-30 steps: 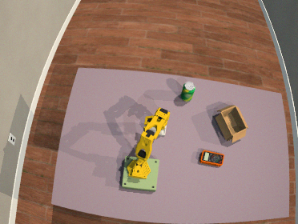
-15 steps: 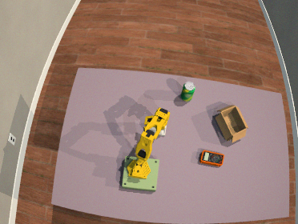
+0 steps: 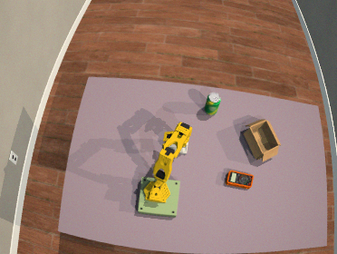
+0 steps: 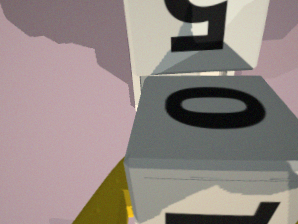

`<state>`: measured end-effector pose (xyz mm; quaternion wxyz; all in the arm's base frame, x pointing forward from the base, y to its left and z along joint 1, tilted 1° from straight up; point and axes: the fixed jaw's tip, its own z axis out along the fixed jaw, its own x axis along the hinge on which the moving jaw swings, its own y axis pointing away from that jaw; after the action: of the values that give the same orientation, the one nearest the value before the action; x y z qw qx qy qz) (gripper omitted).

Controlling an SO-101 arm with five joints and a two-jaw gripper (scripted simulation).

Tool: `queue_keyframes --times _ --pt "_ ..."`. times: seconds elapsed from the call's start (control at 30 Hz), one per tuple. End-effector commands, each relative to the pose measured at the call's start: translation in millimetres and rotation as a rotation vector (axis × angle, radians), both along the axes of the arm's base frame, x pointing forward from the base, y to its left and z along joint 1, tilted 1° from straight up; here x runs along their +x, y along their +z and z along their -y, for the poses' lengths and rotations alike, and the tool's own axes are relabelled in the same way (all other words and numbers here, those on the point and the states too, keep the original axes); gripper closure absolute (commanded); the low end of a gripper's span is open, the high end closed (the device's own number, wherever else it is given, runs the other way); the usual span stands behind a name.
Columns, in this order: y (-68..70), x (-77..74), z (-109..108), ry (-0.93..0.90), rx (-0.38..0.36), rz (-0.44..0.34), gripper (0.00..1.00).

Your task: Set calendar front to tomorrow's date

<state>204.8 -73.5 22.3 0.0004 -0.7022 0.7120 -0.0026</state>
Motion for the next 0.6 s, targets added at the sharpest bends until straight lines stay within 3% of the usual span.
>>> queue_keyframes --times 0.0,0.57 --pt "0.8 -2.1 -0.3 -0.01 0.001 0.001 1.0" --pt "0.8 -3.6 -0.1 -0.013 0.002 0.001 1.0"
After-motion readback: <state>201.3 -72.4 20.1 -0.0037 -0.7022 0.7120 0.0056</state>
